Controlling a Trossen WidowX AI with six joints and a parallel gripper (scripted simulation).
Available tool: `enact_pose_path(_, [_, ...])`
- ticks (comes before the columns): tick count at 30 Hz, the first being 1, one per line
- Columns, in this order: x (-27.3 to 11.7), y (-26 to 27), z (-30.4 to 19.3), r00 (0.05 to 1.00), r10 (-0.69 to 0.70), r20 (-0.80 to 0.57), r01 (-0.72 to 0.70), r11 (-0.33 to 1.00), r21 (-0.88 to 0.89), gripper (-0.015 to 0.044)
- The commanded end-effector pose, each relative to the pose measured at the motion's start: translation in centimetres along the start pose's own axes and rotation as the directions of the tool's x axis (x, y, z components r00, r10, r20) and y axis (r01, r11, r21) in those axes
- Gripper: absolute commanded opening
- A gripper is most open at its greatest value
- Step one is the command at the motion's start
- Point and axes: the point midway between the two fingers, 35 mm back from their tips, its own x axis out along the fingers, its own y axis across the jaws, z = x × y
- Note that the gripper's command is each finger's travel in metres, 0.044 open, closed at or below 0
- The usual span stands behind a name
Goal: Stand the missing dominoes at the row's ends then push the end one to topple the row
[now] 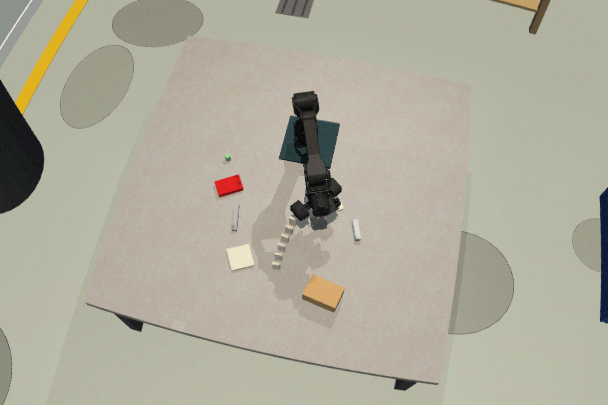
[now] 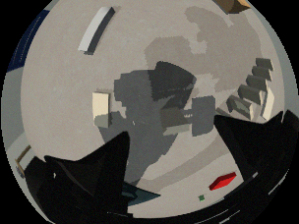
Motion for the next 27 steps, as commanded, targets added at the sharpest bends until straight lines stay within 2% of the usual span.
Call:
enact_pose_path(1, [0.9,-0.1,-0.1,1.0,-0.006,0.0,0.006,1.0,-0.003,0.044])
enact_pose_path(13, [2.4,-0.1,-0.2,1.0,-0.006,0.0,0.006,1.0,-0.003,0.044])
enact_pose_path(25, [2.4,-0.1,-0.2,1.0,-0.006,0.0,0.006,1.0,-0.003,0.0125])
enact_pose_path(27, [2.4,-0.1,-0.2,1.0,-0.006,0.0,0.006,1.0,-0.003,0.0107])
